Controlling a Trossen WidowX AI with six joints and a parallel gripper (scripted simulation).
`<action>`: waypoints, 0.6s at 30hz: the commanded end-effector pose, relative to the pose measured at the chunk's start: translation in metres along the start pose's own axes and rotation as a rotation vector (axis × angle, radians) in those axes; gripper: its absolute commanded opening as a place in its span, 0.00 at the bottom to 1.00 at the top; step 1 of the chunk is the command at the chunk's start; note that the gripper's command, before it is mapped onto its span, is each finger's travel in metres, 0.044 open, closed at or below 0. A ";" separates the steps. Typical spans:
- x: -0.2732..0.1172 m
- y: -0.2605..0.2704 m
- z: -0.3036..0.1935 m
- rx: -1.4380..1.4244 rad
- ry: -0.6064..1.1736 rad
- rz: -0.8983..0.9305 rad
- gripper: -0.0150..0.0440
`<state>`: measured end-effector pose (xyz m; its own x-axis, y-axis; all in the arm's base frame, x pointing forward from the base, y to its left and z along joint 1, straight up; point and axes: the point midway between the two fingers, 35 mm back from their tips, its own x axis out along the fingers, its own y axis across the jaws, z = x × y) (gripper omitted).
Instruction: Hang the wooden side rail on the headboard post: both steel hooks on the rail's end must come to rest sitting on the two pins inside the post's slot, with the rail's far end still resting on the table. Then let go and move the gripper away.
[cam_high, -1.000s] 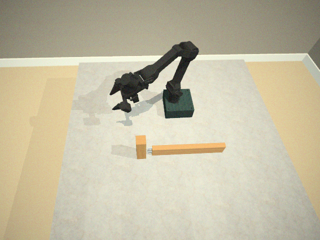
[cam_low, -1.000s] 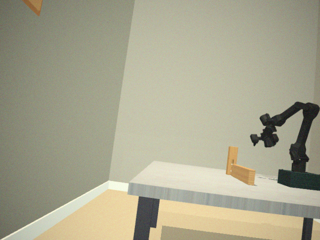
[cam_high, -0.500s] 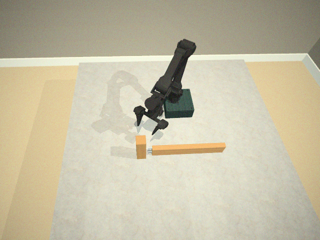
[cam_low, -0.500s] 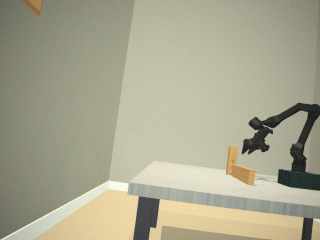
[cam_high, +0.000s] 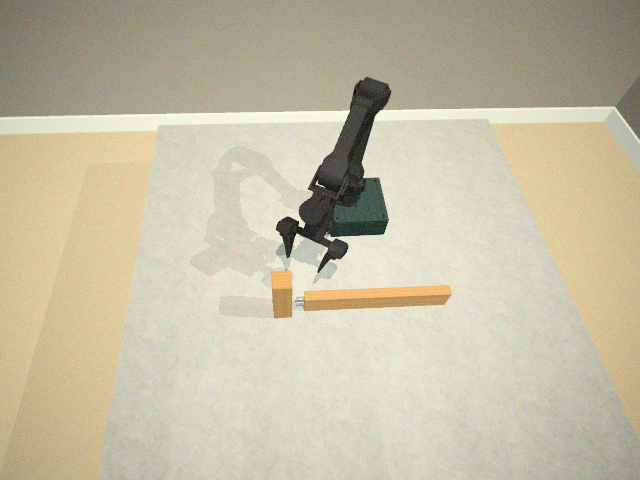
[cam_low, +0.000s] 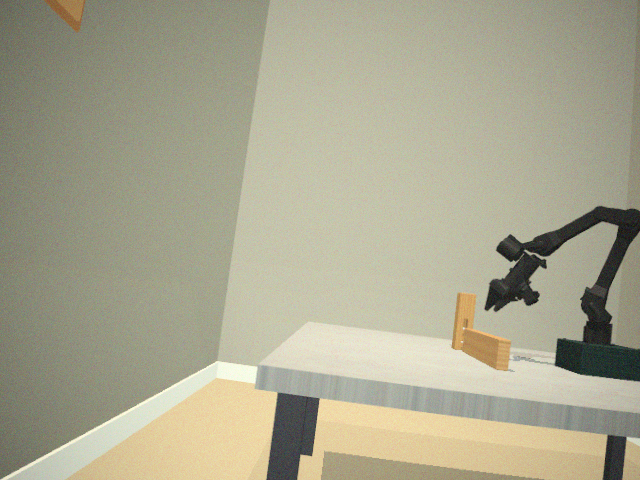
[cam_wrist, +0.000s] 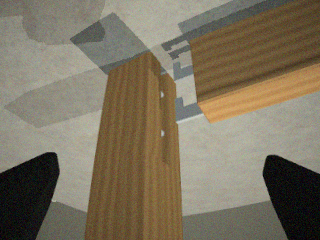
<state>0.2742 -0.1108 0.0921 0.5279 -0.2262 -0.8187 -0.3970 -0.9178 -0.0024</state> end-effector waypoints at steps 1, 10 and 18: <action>-0.001 -0.001 0.000 -0.007 0.001 -0.006 1.00; -0.001 -0.001 0.000 0.005 0.001 -0.004 1.00; 0.006 -0.011 0.001 0.548 0.047 0.055 1.00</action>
<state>0.2782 -0.1061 0.0920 0.5322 -0.2548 -0.8074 -0.5831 -0.8017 -0.1314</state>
